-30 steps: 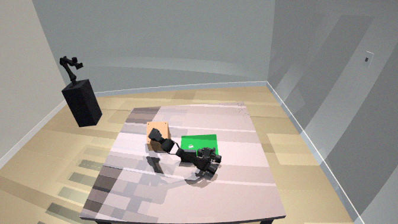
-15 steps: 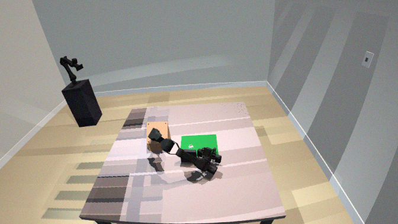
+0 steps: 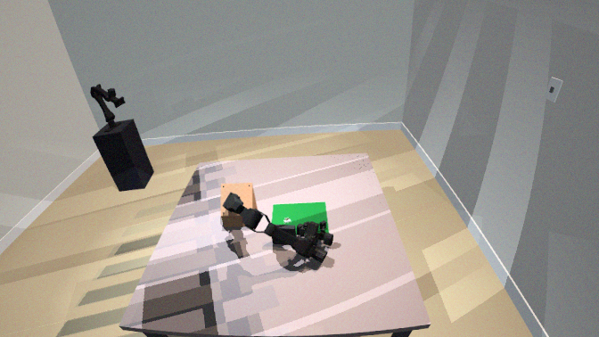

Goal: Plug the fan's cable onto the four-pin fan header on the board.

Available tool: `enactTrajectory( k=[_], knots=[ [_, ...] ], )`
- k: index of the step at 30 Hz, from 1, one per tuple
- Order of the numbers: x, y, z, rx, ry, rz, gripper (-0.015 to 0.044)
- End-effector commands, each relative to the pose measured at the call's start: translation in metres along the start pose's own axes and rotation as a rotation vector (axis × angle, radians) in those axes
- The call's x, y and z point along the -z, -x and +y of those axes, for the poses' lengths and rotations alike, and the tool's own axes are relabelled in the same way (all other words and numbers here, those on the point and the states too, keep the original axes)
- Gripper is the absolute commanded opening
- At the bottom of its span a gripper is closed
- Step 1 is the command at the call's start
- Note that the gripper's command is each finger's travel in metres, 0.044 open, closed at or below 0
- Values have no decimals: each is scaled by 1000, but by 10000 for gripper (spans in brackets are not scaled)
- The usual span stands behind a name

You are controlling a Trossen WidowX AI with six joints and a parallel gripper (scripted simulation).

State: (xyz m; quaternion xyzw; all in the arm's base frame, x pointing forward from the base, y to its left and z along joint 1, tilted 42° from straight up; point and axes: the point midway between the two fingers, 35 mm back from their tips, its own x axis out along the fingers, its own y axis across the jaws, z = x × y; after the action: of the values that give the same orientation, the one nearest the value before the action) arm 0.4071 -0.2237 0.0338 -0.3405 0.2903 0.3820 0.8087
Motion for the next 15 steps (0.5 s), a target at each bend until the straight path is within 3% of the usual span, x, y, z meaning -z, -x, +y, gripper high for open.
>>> enactTrajectory(
  k=[1, 15],
  knots=[
    [0, 0, 0, 0, 0, 0, 140],
    [-7, 19, -2, 0, 0, 1, 140]
  ],
)
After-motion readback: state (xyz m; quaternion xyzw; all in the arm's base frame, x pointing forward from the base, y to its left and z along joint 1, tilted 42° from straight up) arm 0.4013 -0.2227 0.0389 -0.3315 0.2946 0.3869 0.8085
